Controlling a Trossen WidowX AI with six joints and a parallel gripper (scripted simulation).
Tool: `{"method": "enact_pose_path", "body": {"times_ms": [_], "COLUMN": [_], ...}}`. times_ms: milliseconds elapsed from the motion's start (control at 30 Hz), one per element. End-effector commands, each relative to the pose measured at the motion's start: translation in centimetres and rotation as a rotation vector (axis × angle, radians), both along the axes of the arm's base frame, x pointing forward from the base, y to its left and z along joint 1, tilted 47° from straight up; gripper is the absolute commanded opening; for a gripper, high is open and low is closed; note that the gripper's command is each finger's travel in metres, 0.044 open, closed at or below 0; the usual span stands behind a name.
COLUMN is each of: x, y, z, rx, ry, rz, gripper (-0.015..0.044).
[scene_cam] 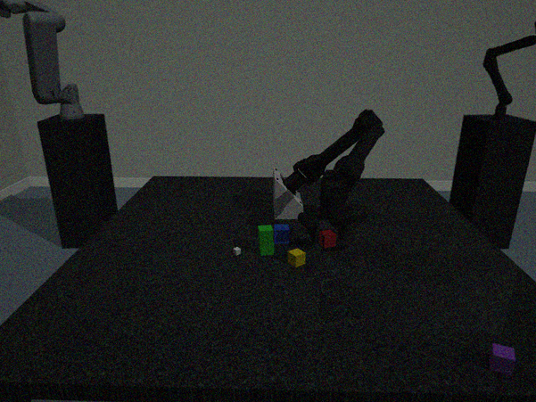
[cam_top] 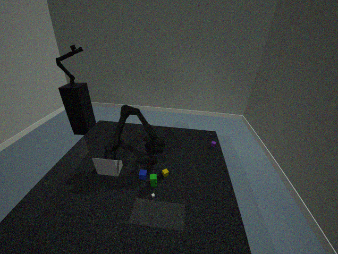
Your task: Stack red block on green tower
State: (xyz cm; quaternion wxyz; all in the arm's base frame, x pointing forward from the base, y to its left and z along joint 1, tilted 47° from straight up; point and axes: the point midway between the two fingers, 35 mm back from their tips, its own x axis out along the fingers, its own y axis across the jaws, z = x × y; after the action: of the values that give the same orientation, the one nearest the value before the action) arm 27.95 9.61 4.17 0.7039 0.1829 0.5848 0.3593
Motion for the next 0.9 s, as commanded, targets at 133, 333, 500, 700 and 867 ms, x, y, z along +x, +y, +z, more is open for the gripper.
{"method": "enact_pose_path", "body": {"times_ms": [133, 333, 500, 700, 867], "x": [-0.06, -0.06, -0.06, -0.06, -0.06], "y": [0.18, 0.16, 0.16, 0.16, 0.16], "z": [-0.21, -0.18, -0.18, -0.18, -0.18], "rx": [0.006, 0.006, 0.006, 0.006, 0.006], "ry": [0.007, 0.007, 0.007, 0.007, 0.007], "rz": [-0.004, -0.004, -0.004, -0.004, -0.004], "gripper": [0.0440, 0.0440, 0.0309, 0.0190, 0.0157]}}
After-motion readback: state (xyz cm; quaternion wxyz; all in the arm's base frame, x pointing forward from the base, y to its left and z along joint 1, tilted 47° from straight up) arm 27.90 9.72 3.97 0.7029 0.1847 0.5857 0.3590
